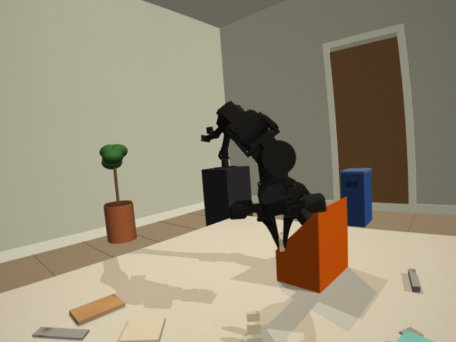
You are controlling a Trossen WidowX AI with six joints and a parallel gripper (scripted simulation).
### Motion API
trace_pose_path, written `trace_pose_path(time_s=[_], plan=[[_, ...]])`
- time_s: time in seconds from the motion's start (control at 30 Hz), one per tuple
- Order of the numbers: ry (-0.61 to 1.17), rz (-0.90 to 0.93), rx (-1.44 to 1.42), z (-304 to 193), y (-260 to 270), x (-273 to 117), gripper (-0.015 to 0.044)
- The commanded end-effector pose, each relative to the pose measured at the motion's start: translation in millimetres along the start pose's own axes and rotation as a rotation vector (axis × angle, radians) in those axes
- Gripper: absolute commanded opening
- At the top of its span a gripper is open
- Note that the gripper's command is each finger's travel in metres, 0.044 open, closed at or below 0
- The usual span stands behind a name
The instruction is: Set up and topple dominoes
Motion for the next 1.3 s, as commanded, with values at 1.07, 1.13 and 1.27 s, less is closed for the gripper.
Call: trace_pose_path(time_s=[1.07,1.13,1.27], plan=[[-0.081,0.248,0.4,-70.3,-173.1,29.4,0.0026],[-0.102,0.29,0.412,-69.4,-171.0,34.1,0.0026],[-0.152,0.368,0.434,-67.2,-167.6,42.5,0.0026]])
Point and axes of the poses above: the point midway between the two fingers, 35 mm back from their tips, its own x axis out along the fingers, its own y axis across the jaws, z = x × y, the point moved 1 cm from there along -x, back along the fingers, and after that the axes turned 15 degrees about x, right-handed, at the moved point
